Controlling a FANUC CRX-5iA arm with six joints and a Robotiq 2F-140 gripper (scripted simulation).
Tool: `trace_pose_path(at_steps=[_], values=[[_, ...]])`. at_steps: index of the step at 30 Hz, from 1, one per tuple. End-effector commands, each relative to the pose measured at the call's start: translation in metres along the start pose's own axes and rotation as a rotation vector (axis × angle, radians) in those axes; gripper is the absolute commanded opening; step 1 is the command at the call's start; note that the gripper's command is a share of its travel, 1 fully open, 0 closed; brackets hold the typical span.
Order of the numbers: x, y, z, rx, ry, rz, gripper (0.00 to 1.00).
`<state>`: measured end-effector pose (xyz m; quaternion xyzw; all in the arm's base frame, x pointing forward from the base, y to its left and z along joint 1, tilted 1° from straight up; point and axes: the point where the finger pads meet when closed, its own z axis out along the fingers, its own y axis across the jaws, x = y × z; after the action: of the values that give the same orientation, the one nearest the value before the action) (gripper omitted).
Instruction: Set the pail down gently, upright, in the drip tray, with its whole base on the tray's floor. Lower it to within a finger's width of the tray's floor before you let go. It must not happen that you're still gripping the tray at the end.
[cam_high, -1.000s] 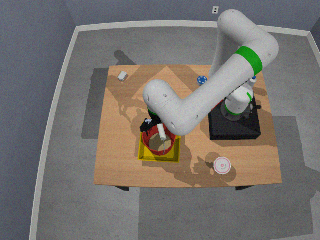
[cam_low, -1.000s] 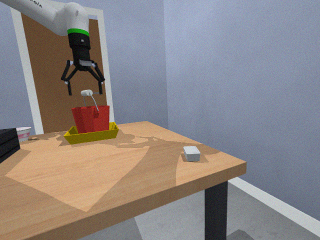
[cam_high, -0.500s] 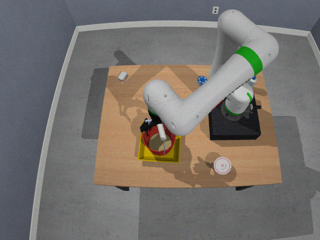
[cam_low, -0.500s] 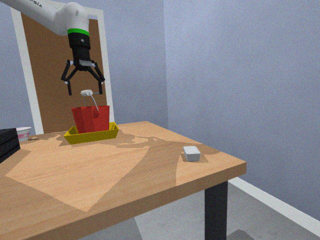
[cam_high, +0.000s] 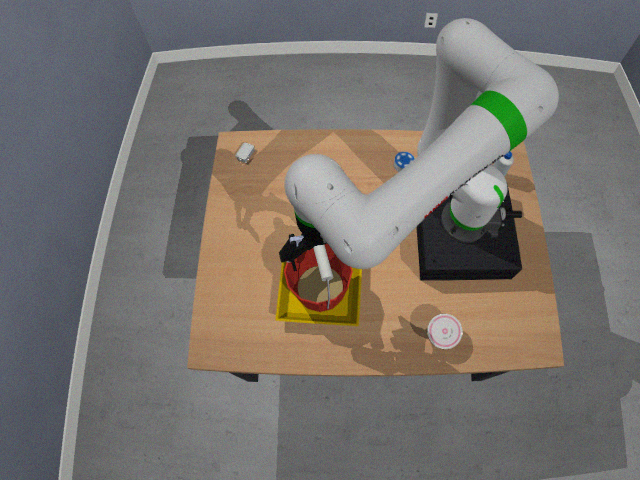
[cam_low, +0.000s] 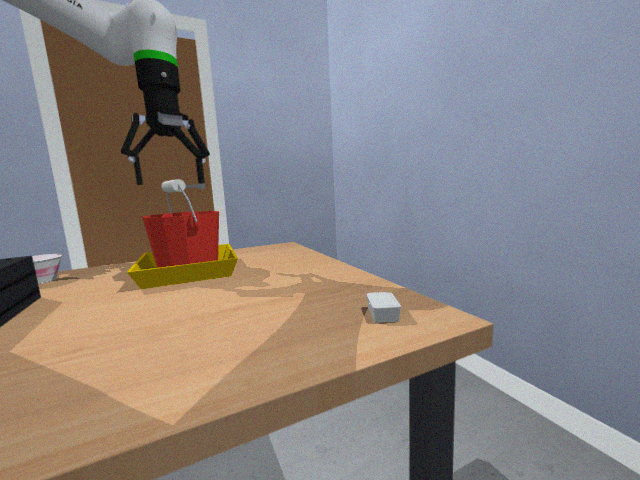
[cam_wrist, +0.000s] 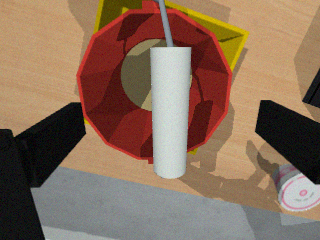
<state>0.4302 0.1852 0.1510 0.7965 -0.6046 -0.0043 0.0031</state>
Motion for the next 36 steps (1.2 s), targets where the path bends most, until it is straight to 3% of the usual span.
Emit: trace_pose_path(at_steps=[1, 23, 36], values=[[0.0, -0.001, -0.006, 0.002, 0.0, 0.0, 1.0], [0.0, 0.0, -0.052, 0.002, 0.0, 0.0, 1.0], [0.0, 0.0, -0.065, 0.002, 0.0, 0.0, 1.0]])
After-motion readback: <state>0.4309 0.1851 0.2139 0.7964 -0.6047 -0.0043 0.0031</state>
